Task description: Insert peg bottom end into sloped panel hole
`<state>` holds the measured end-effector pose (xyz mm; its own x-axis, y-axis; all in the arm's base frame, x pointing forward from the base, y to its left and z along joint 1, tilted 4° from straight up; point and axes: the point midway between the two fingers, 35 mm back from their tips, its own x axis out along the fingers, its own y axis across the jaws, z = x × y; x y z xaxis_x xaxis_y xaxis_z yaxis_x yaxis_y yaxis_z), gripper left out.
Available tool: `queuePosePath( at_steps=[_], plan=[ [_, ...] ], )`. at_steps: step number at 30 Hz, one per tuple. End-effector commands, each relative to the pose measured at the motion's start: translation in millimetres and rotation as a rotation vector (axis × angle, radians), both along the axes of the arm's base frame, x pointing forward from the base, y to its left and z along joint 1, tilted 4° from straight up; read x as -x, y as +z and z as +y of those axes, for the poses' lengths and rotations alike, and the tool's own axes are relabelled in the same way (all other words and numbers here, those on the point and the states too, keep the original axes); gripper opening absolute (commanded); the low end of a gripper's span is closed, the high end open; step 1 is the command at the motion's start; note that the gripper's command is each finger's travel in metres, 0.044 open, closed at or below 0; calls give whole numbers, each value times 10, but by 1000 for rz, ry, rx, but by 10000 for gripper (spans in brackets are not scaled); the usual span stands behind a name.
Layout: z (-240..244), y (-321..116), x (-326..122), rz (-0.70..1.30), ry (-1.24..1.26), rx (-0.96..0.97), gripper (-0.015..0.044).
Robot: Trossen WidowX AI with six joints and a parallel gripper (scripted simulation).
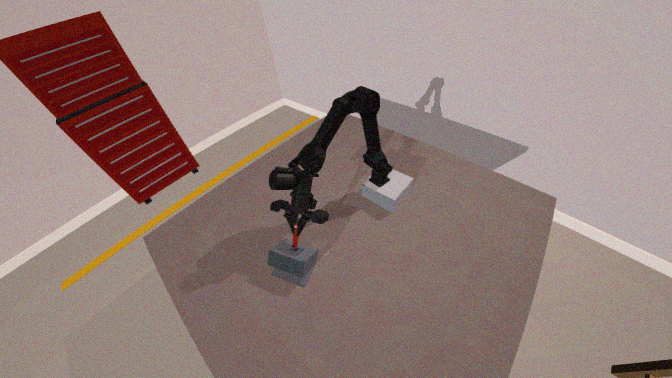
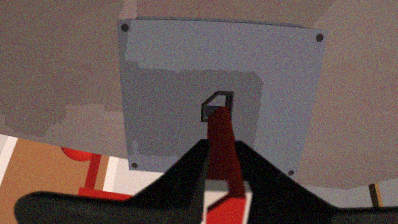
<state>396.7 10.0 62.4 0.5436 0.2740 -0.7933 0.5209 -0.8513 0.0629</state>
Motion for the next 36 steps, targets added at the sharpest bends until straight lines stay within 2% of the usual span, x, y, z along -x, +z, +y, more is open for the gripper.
queuePosePath(
  at_steps=[1, 36],
  plan=[
    [-2, -13, 7, 2, 1, 0, 0],
    [23, -132, -60, 1, 1, 0, 0]
  ],
)
